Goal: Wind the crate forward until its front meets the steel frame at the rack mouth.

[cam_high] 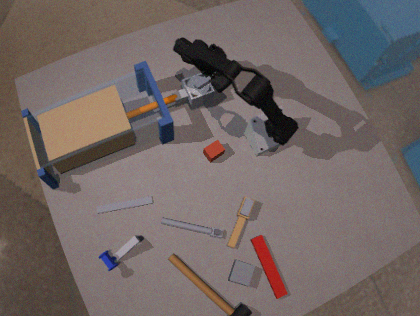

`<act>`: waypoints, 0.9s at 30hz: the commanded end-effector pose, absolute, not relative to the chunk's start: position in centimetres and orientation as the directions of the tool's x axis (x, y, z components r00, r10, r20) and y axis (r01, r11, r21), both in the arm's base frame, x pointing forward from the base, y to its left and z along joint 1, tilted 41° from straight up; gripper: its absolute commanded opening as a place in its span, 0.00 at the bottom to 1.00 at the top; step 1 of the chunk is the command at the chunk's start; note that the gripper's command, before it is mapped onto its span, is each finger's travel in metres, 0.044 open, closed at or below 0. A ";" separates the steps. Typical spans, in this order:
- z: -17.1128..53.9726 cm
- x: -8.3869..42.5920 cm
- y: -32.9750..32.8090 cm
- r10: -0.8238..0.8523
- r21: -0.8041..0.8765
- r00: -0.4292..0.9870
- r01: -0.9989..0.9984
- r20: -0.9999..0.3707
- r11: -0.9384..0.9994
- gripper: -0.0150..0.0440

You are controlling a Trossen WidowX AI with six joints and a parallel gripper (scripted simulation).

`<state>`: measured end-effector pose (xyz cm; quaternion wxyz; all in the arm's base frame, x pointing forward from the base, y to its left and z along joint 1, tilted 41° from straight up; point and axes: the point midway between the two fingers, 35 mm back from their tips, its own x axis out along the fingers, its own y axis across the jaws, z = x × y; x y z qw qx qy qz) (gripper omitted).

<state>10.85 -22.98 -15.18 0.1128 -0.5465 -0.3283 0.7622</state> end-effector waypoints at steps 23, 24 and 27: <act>-5.2 10.3 -31.4 0.640 -0.626 0.027 0.181 -0.768 -0.759 1.00; -5.2 10.3 -31.4 0.640 -0.626 0.027 0.181 -0.768 -0.759 1.00; -5.2 10.3 -31.4 0.640 -0.626 0.027 0.181 -0.768 -0.759 1.00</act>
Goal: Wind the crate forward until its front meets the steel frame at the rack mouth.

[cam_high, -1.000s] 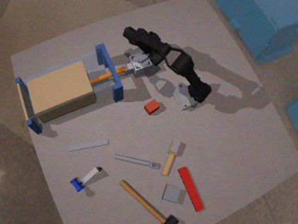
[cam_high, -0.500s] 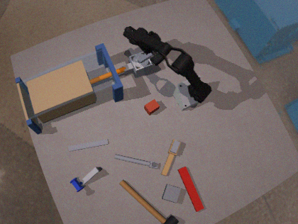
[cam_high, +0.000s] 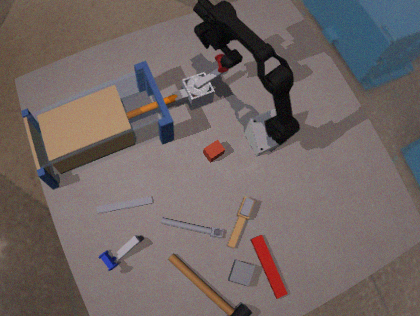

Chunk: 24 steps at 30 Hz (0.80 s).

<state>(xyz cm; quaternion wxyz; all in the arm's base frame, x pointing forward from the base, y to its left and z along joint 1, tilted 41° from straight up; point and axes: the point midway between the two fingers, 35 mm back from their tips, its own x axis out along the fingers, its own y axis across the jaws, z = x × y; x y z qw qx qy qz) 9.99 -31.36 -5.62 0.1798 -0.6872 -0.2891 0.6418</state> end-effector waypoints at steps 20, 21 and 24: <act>-5.4 10.1 -31.3 0.635 -0.623 0.015 0.170 -0.773 -0.763 0.25; -5.4 10.1 -31.3 0.635 -0.623 0.015 0.170 -0.773 -0.763 0.25; -5.4 10.1 -31.3 0.635 -0.623 0.015 0.170 -0.773 -0.763 0.25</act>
